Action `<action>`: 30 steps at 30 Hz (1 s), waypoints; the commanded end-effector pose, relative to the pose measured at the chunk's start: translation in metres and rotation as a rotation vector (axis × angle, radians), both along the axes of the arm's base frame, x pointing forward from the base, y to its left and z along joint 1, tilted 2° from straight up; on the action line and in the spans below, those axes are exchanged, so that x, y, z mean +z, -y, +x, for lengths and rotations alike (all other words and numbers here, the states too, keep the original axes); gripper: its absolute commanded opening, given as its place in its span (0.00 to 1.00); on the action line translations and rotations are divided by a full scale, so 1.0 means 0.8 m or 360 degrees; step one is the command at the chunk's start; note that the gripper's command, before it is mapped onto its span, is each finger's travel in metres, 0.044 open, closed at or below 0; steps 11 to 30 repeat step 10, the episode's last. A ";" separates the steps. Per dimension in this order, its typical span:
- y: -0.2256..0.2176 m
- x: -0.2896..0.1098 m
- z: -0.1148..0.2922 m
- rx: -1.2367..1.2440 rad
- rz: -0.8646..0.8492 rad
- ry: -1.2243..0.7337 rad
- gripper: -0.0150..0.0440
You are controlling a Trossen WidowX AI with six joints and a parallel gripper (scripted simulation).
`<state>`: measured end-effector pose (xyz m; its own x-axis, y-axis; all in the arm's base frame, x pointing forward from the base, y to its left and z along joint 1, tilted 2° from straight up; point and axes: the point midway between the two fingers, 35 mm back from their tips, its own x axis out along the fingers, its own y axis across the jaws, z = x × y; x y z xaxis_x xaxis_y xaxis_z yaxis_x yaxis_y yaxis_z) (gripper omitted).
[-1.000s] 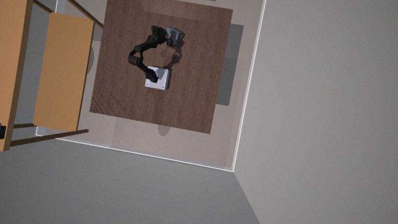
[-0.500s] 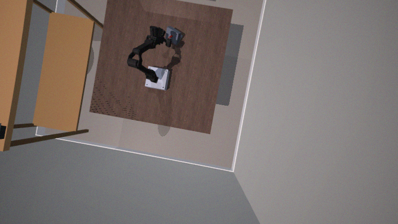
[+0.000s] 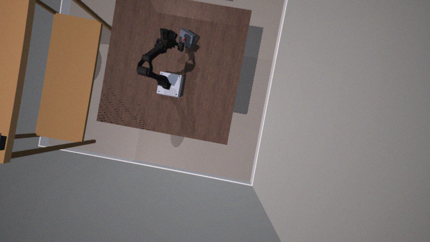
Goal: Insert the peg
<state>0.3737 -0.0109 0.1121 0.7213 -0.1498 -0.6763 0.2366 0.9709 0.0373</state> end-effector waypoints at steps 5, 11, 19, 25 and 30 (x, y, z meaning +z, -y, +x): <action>-0.001 0.009 -0.009 -0.0010 -0.0001 0.0008 1.00; -0.003 0.012 -0.012 -0.0009 -0.0001 0.0008 1.00; -0.003 0.012 -0.012 -0.0009 -0.0001 0.0008 1.00; -0.003 0.012 -0.012 -0.0009 -0.0001 0.0008 1.00; -0.003 0.012 -0.012 -0.0009 -0.0001 0.0008 1.00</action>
